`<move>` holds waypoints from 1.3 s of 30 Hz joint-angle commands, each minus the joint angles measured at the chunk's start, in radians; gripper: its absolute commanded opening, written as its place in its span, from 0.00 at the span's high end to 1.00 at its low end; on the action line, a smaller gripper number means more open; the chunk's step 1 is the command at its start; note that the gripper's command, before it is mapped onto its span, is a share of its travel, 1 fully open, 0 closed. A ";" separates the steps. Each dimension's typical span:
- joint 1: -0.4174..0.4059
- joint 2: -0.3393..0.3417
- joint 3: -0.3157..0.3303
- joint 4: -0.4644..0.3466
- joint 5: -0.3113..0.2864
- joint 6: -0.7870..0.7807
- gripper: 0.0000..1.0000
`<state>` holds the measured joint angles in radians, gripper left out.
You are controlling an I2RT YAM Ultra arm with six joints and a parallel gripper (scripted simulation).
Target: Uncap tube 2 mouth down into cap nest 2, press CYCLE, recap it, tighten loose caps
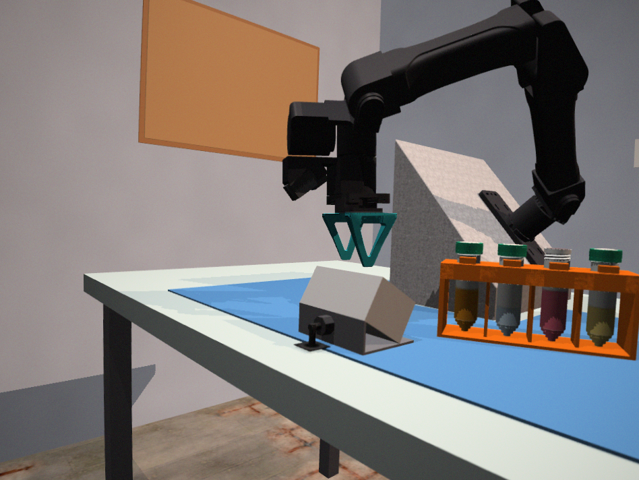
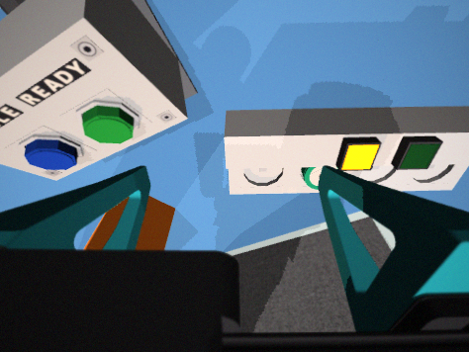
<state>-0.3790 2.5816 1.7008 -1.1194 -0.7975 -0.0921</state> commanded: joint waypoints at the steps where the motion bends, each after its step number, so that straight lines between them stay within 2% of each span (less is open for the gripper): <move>1: -0.040 0.007 -0.002 0.036 0.013 -0.036 0.00; 6: -0.103 0.085 -0.004 0.060 0.040 -0.116 0.00; 12: -0.176 0.186 0.027 0.073 0.074 -0.202 0.00; 39: -0.176 0.186 0.028 0.072 0.075 -0.202 0.00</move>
<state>-0.5472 2.7758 1.7245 -1.0519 -0.7231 -0.2932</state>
